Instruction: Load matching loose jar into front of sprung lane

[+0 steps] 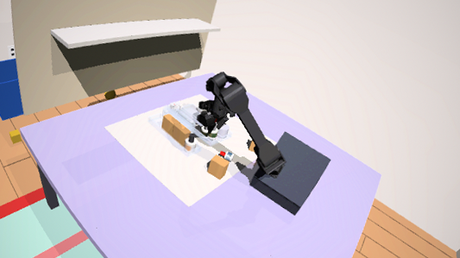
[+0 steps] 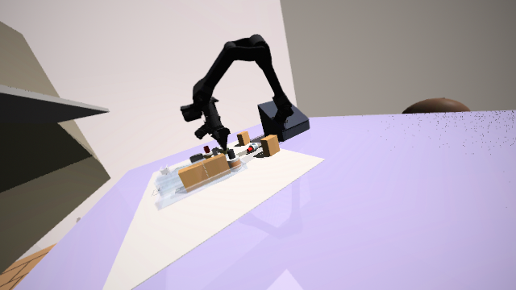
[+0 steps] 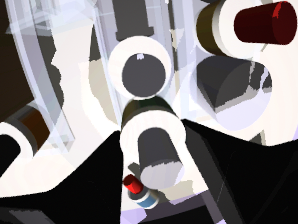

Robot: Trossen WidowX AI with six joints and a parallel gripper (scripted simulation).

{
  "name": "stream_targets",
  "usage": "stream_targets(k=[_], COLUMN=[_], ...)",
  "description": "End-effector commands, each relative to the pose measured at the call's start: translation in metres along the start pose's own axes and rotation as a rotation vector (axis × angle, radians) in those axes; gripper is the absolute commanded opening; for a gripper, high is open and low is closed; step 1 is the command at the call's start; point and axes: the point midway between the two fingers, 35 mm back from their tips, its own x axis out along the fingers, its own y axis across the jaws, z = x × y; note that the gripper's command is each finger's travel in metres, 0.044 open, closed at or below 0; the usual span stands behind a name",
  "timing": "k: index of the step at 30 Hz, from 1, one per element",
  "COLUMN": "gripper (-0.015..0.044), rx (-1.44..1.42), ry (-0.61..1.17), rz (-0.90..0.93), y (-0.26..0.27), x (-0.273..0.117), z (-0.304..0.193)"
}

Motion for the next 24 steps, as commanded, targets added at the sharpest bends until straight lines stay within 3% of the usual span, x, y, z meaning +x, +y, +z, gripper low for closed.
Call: stream_targets(k=[1,24], gripper=[0.0000,0.0000], rx=[-0.013,-0.013], ry=[-0.021,-0.021], rz=[0.003,0.003], y=[0.0015,0.0015], x=[-0.0023,-0.0001], z=[0.0072,0.0091])
